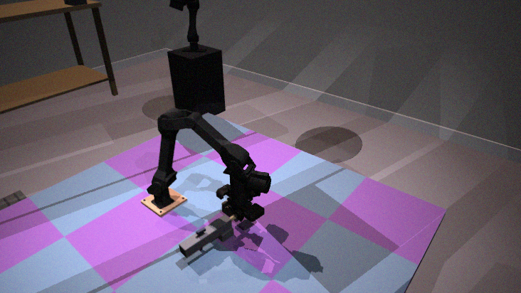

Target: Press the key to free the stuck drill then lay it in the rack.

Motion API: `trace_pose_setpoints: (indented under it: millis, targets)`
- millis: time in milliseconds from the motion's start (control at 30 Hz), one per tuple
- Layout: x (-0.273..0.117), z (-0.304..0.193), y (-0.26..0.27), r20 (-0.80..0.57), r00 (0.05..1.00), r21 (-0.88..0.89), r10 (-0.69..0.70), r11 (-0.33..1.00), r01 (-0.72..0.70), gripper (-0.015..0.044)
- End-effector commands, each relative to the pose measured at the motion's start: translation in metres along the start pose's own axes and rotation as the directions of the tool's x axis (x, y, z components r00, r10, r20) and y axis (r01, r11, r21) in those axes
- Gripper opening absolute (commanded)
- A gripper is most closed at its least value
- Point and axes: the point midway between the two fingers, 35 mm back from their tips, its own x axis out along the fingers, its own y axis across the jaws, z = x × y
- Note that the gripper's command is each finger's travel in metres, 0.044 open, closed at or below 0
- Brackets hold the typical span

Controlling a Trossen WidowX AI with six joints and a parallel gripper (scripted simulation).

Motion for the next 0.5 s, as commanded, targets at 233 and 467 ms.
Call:
trace_pose_setpoints:
  millis: [233, 467]
  targets:
    - [-0.003, 0.017, -0.001, 0.008, 1.000, 0.001, -0.004, 1.000, 0.004, 0.0000]
    - [-0.001, 0.015, 0.000, 0.001, 1.000, 0.000, 0.000, 1.000, 0.000, 0.0105]
